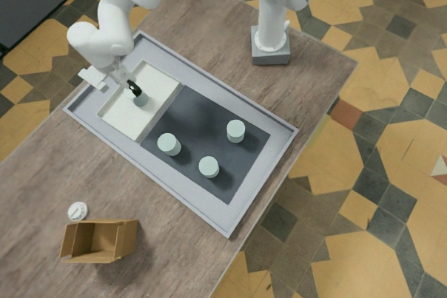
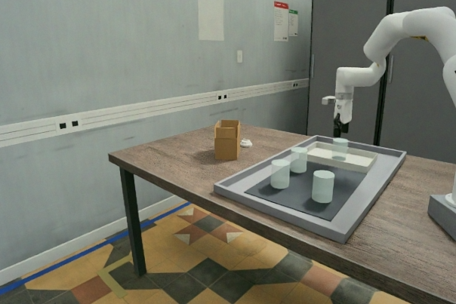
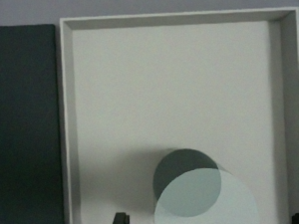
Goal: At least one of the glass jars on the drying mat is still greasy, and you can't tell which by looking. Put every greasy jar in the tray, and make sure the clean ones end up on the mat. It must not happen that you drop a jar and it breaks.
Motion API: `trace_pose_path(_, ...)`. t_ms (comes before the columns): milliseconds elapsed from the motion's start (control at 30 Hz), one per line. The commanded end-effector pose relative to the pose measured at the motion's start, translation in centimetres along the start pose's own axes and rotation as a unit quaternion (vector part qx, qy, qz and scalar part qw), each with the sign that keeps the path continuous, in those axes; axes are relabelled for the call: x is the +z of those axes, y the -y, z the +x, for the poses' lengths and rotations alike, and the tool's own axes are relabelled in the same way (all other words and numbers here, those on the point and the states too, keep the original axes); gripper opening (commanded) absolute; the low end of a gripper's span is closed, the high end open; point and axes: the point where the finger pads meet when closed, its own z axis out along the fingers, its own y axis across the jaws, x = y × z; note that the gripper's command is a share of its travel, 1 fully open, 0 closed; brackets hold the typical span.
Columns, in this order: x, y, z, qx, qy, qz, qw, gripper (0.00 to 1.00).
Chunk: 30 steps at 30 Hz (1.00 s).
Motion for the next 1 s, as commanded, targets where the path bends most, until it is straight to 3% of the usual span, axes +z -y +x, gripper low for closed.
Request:
trace_pose_path(0, -1.8, 0.0, 0.1, 0.000, -0.001, -0.001, 1.000, 1.00)
trace_pose_path(233, -4.5, 0.0, 0.1, 0.000, -0.001, -0.001, 1.000, 1.00)
trace_pose_path(767, -4.5, 0.0, 0.1, 0.000, -0.001, -0.001, 1.000, 1.00)
trace_pose_path(967, -4.5, 4.7, 1.7, 0.000, -0.001, -0.001, 1.000, 1.00)
